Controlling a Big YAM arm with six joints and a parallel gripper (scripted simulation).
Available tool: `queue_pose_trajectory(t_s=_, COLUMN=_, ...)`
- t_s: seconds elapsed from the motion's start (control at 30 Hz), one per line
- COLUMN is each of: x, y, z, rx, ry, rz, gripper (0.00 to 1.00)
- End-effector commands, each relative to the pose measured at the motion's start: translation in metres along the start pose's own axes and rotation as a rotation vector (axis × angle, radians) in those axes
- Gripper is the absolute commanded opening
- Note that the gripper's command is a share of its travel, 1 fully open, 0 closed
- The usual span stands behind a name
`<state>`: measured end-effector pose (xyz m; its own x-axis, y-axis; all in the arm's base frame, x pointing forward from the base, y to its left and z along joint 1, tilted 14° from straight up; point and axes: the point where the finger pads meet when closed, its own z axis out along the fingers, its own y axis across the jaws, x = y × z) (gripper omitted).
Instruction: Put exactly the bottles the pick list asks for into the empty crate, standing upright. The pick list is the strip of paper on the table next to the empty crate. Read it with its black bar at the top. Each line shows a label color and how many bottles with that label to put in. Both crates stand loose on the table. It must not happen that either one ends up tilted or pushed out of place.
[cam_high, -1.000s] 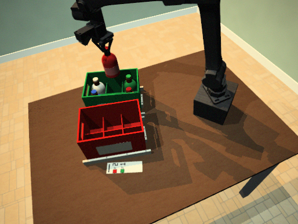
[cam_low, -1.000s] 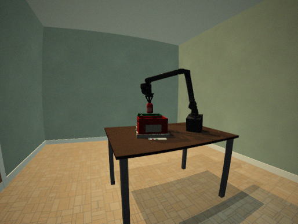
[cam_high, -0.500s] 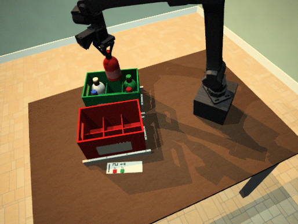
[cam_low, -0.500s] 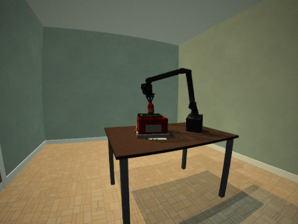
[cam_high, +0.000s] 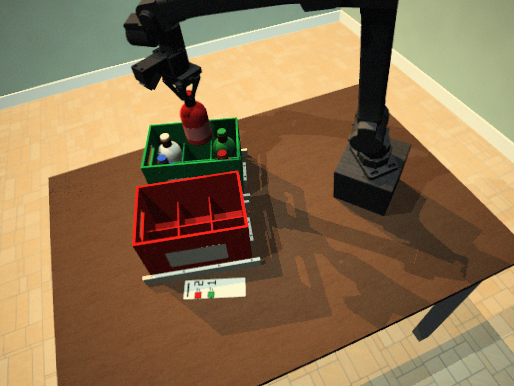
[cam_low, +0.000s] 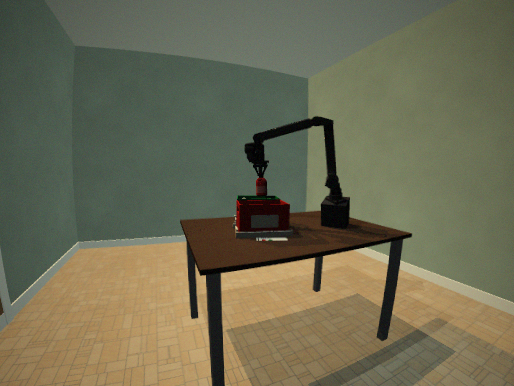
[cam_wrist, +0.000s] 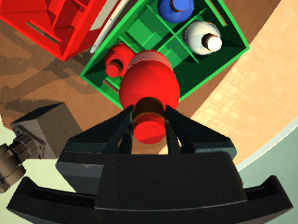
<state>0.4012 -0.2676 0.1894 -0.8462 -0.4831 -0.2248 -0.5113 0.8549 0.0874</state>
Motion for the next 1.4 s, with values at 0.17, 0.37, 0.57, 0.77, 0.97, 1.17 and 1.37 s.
queue_pose_trajectory(t_s=0.17, x=-0.014, y=0.018, z=-0.029, rx=0.057, ry=-0.024, rz=-0.003, gripper=0.0)
queue_pose_trajectory(t_s=0.37, x=-0.02, y=0.027, z=-0.032, rx=0.065, ry=-0.027, rz=-0.005, gripper=0.0)
queue_pose_trajectory(t_s=0.57, x=-0.023, y=0.037, z=-0.028, rx=0.061, ry=-0.026, rz=-0.004, gripper=0.0)
queue_pose_trajectory(t_s=0.77, x=-0.026, y=0.047, z=-0.028, rx=0.058, ry=-0.024, rz=-0.003, gripper=0.0)
queue_pose_trajectory(t_s=0.97, x=-0.032, y=0.057, z=-0.027, rx=0.062, ry=-0.028, rz=-0.004, gripper=0.0)
queue_pose_trajectory(t_s=1.17, x=-0.041, y=0.058, z=-0.039, rx=0.086, ry=-0.038, rz=-0.01, gripper=0.0)
queue_pose_trajectory(t_s=1.37, x=-0.046, y=0.069, z=-0.038, rx=0.085, ry=-0.042, rz=-0.011, gripper=0.0)
